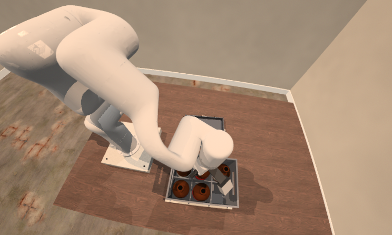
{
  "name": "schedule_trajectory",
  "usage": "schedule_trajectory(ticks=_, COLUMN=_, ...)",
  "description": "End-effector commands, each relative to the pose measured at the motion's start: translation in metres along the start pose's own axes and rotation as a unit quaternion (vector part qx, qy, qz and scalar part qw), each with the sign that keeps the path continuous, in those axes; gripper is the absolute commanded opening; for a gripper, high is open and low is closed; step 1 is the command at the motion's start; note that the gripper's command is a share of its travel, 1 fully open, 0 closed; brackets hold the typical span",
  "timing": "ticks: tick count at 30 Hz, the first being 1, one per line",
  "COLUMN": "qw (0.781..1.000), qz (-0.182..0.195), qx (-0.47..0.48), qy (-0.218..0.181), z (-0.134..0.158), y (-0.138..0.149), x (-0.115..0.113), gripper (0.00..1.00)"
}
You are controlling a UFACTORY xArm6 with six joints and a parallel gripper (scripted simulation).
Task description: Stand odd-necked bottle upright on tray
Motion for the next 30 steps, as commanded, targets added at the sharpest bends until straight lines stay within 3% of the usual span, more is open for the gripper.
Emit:
schedule_trajectory(ticks=1, qw=1.000, qz=-0.001, qx=0.000, qy=0.002, z=-0.001, y=0.000, x=-0.006, gripper=0.65)
schedule_trajectory(ticks=30, qw=1.000, qz=-0.001, qx=0.000, qy=0.002, z=-0.001, y=0.000, x=-0.077, gripper=0.65)
Point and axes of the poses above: the point where the finger pads meet when closed, its own x axis out along the fingers, its own y axis across the jaws, z = x × y, the point moved 7 cm from there along -x, back along the fingers, and after that the axes turned 14 degrees about -x, right-handed, at the moved point
